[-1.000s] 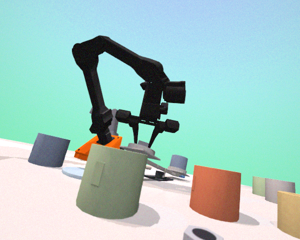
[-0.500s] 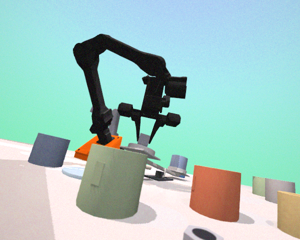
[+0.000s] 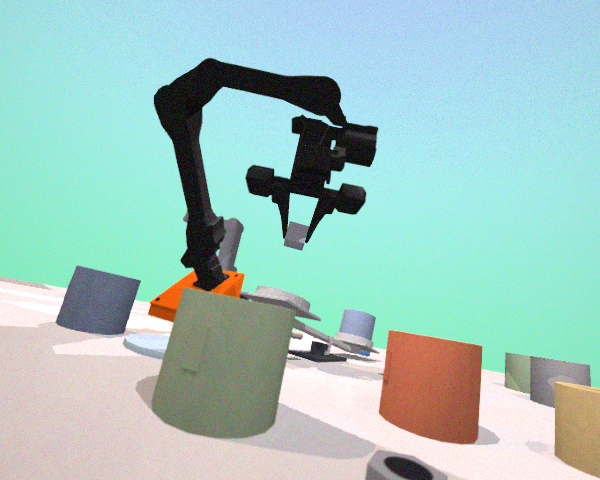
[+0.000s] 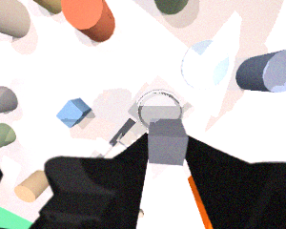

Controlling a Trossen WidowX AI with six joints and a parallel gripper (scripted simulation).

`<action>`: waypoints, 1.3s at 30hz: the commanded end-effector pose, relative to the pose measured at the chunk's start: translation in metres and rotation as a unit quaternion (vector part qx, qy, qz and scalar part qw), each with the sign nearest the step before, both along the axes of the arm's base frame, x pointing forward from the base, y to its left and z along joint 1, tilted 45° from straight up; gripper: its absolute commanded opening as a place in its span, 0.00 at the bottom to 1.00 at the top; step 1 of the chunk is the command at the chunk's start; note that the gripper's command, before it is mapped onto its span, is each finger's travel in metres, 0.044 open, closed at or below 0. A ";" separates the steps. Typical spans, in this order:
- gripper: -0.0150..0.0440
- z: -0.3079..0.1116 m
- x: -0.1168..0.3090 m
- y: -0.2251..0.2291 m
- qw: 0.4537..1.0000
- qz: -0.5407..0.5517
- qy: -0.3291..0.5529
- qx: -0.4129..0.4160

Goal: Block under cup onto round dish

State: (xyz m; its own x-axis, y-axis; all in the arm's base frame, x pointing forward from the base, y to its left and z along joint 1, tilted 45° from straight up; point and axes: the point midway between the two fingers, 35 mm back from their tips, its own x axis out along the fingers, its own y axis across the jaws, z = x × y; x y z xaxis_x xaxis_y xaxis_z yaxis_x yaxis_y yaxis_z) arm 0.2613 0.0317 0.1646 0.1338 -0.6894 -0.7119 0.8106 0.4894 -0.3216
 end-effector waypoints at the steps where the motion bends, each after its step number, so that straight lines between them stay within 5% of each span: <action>1: 0.25 0.003 0.000 0.001 1.000 -0.003 0.001 0.002; 39: 0.25 0.017 -0.014 -0.140 1.000 -0.002 -0.002 0.008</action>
